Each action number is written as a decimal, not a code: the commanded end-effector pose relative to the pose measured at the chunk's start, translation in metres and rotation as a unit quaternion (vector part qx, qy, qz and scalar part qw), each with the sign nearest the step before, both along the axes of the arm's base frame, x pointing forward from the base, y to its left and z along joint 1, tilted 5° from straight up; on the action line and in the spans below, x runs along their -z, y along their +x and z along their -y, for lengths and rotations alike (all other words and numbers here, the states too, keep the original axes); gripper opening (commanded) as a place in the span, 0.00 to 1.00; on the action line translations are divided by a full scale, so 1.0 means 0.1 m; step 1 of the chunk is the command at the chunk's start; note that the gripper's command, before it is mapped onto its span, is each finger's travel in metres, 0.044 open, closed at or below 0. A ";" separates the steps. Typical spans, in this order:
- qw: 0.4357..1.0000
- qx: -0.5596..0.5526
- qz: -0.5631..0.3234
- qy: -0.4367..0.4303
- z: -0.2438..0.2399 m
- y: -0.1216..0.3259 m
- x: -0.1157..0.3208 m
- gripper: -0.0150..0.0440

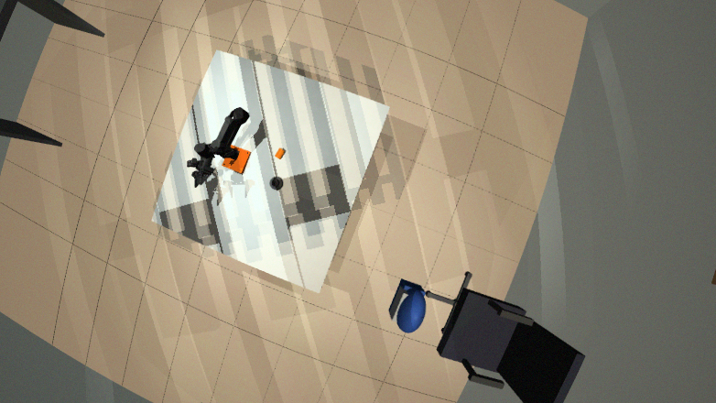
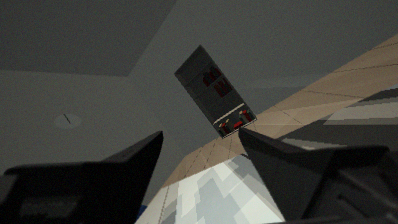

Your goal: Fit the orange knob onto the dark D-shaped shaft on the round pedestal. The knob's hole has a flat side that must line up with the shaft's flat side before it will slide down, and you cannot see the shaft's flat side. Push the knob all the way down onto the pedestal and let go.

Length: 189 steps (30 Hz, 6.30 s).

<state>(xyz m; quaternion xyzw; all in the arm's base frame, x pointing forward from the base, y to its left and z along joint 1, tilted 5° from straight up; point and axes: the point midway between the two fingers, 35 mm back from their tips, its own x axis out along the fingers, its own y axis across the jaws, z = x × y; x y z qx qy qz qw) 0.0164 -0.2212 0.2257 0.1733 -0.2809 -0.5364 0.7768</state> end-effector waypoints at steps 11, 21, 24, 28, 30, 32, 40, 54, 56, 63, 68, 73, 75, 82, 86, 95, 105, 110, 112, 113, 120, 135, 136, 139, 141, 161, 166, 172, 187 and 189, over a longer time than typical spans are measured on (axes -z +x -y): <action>0.969 -0.153 -0.154 0.121 0.25 0.93 0.08 1.00; 0.834 -0.351 -0.397 0.158 -0.12 2.09 0.36 1.00; 0.767 -0.409 -0.473 0.143 -0.38 2.40 0.46 1.00; 0.658 -0.481 -0.570 0.104 -0.81 2.75 0.61 1.00; 0.595 -0.513 -0.614 0.077 -1.06 2.89 0.68 1.00; 0.531 -0.540 -0.652 0.047 -1.31 2.99 0.75 1.00; 0.235 -0.604 -0.754 -0.107 -2.40 3.13 1.00 1.00; -0.071 -0.584 -0.763 -0.269 -3.36 2.90 1.19 1.00; -0.071 -0.584 -0.763 -0.269 -3.36 2.90 1.19 1.00; -0.071 -0.584 -0.762 -0.269 -3.39 2.90 1.43 1.00; -0.071 -0.584 -0.762 -0.269 -3.39 2.91 1.44 1.00; -0.071 -0.584 -0.762 -0.269 -3.40 2.91 1.52 1.00; -0.071 -0.584 -0.762 -0.269 -3.40 2.91 1.55 1.00; -0.071 -0.584 -0.762 -0.269 -3.41 2.91 1.66 1.00; -0.071 -0.584 -0.762 -0.269 -3.42 2.91 1.73 1.00; -0.072 -0.584 -0.762 -0.269 -3.43 2.90 1.87 1.00; -0.072 -0.584 -0.762 -0.269 -3.43 2.90 1.88 0.66; -0.072 -0.584 -0.762 -0.269 -3.43 2.90 1.88 0.66; -0.072 -0.584 -0.762 -0.269 -3.43 2.90 1.88 0.66; -0.072 -0.584 -0.762 -0.269 -3.43 2.90 1.88 0.66; -0.072 -0.584 -0.762 -0.269 -3.43 2.90 1.88 0.60; -0.048 -0.626 -0.726 -0.279 -3.37 2.89 1.83 0.56; -0.044 -0.632 -0.721 -0.280 -3.36 2.89 1.83 0.56; -0.034 -0.649 -0.705 -0.284 -3.33 2.89 1.81 0.56; -0.026 -0.660 -0.694 -0.286 -3.31 2.88 1.80 0.56; 0.045 -0.757 -0.576 -0.306 -3.09 2.85 1.74 0.56; 0.063 -0.778 -0.543 -0.309 -3.03 2.84 1.74 0.56; 0.084 -0.801 -0.503 -0.313 -2.97 2.82 1.74 0.56; 0.136 -0.851 -0.396 -0.317 -2.80 2.79 1.78 0.56; 0.142 -0.856 -0.382 -0.318 -2.78 2.78 1.79 0.56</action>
